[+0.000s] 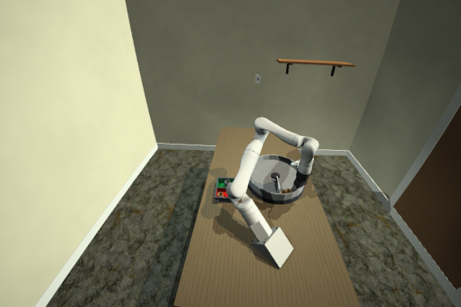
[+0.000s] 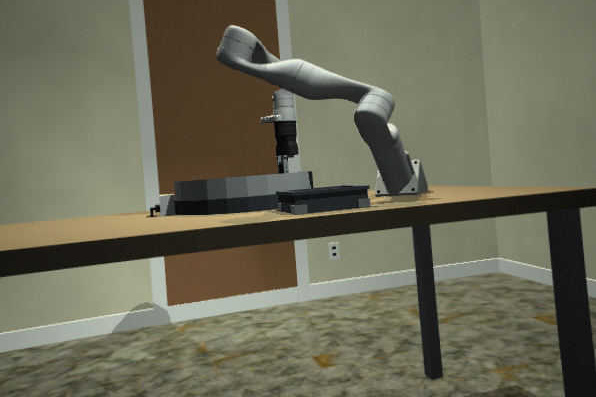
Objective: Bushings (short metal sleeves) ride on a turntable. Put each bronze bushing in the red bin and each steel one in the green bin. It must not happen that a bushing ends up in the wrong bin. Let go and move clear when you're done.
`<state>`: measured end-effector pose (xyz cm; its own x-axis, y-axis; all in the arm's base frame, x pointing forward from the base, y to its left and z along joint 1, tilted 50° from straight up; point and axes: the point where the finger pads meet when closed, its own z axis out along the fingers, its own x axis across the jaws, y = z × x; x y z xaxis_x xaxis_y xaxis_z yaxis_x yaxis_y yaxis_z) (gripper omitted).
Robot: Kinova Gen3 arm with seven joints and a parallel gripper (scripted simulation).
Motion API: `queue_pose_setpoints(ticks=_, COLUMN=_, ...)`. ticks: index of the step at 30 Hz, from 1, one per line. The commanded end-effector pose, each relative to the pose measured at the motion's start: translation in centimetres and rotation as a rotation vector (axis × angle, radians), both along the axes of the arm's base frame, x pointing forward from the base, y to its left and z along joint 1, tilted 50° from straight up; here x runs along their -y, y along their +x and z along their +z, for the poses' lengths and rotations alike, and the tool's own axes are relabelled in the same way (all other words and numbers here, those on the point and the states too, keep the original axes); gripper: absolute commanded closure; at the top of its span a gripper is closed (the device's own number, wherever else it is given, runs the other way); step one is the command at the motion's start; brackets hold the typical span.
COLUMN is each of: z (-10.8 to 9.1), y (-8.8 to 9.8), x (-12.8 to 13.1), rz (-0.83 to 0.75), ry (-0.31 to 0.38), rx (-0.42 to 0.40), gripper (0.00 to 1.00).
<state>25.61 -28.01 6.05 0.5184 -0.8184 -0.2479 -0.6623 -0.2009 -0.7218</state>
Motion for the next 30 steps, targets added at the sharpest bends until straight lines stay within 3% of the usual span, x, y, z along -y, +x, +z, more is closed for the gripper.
queue_pose_setpoints(ticks=1, z=-0.1, y=0.1, x=-0.1, rz=0.000, ry=0.000, rx=0.000, gripper=0.55)
queue_pose_setpoints(ticks=30, z=-1.3, y=1.1, x=-1.1, rz=0.000, ry=0.000, rx=0.000, gripper=0.55)
